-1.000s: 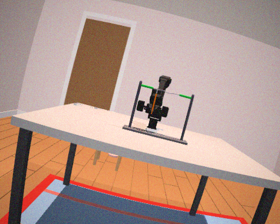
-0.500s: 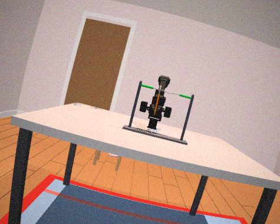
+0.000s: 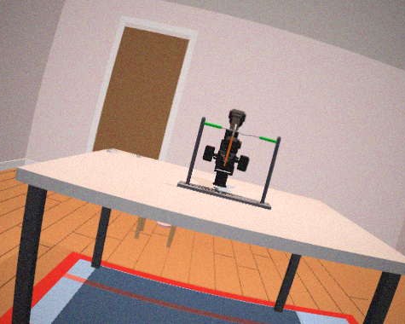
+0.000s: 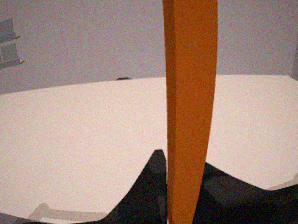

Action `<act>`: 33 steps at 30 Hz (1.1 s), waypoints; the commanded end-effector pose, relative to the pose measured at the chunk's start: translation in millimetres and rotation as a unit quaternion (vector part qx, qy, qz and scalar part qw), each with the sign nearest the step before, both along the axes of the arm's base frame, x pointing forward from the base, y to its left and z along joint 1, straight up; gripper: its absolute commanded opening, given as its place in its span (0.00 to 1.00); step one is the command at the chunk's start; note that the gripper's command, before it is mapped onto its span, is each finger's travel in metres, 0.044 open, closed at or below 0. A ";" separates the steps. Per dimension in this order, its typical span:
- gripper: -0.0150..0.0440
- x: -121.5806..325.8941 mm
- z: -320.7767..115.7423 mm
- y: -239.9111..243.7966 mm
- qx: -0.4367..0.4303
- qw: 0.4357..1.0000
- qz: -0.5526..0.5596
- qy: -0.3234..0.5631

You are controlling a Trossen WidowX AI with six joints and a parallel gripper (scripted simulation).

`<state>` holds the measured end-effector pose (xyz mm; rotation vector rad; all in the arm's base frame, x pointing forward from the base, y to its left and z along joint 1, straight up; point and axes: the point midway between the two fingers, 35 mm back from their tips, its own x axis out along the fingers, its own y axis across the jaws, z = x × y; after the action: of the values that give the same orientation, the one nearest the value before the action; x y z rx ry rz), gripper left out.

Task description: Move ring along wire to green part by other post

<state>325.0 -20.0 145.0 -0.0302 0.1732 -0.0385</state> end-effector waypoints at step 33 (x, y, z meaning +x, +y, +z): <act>0.00 -4.4 -5.1 30.3 -0.015 0.999 0.027 0.016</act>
<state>323.6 5.1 140.1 -0.0978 0.1879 0.0264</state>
